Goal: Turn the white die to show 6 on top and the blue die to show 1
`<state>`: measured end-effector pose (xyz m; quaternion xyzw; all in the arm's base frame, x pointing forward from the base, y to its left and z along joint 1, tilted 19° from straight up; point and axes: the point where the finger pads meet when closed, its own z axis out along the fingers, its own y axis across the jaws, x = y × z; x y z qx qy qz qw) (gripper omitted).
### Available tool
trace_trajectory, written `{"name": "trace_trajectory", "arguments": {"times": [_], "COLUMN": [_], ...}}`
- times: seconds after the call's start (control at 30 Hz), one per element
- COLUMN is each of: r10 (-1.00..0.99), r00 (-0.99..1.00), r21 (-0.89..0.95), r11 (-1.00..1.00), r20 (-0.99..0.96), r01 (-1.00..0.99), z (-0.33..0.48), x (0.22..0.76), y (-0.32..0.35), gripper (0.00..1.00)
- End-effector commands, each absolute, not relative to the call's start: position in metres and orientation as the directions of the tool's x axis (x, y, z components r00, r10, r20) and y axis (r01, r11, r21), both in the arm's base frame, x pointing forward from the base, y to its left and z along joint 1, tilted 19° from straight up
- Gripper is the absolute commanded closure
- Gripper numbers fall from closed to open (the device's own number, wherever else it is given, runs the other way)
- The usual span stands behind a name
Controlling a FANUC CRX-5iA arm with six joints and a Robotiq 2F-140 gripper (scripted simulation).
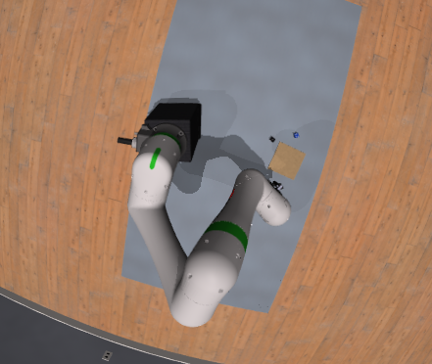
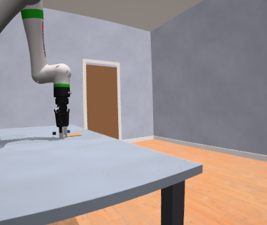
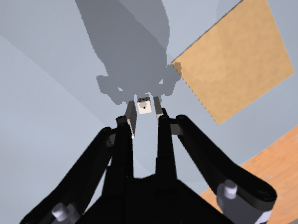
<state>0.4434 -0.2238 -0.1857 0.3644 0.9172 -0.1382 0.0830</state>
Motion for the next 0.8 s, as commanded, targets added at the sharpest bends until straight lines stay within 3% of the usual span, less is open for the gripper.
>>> {"name": "trace_trajectory", "arguments": {"times": [0.0, 0.67, 0.7, 0.77], "r10": [0.645, 0.645, 0.645, 0.645], "r00": [-0.721, -0.721, -0.721, -0.721], "r21": [-0.193, -0.193, -0.193, -0.193], "r11": [0.696, 0.696, 0.696, 0.696], "r20": [-0.253, -0.253, -0.253, -0.253], "r01": [0.691, 0.691, 0.691, 0.691], "z": [-0.1856, -0.1856, -0.1856, -0.1856], "x": [0.4436, 0.4436, 0.4436, 0.4436], "y": [-0.2238, -0.2238, -0.2238, -0.2238], "gripper": [0.79, 0.79, 0.91, 0.91]}}
